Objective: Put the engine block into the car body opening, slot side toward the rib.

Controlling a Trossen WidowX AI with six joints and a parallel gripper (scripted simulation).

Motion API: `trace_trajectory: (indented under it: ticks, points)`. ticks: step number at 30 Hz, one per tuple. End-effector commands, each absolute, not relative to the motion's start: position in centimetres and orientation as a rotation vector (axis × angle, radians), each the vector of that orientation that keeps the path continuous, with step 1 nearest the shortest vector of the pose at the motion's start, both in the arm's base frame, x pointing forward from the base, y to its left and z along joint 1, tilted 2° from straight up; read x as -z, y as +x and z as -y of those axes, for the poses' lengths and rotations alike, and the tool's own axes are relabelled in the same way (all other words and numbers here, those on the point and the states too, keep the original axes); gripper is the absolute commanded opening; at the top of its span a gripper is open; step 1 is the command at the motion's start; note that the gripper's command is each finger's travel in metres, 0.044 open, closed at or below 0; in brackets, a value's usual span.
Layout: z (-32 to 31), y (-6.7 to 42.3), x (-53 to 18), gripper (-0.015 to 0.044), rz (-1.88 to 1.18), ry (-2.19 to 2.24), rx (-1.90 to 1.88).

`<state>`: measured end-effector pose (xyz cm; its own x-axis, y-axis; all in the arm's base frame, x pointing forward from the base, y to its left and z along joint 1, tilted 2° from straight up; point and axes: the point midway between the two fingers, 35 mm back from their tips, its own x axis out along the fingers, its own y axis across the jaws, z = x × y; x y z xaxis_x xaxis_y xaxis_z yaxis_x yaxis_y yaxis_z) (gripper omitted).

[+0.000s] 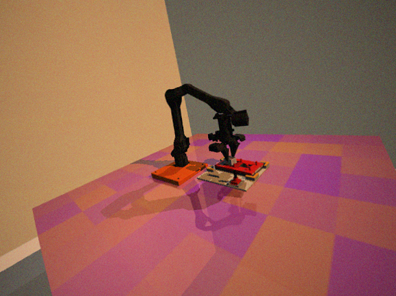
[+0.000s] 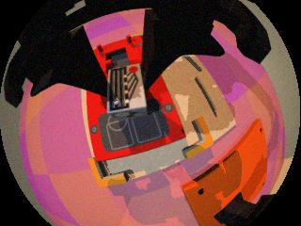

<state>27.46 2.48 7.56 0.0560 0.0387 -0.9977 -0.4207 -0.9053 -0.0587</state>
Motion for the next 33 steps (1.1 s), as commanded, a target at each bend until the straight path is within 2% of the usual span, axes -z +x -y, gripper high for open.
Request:
trace_trajectory:
  ticks: [1, 2, 6, 33]
  points:
    - [-2.5, 27.4, -7.4, 0.0105, -0.384, -2.006, -1.919]
    - [-2.5, 27.4, -7.4, 0.0098, -0.384, -2.006, -1.919]
    - [-2.4, 27.4, -7.9, 0.0, -0.384, -2.006, -1.919]
    - [-1.7, 26.9, -16.3, 0.0, -0.385, -2.006, -1.919]
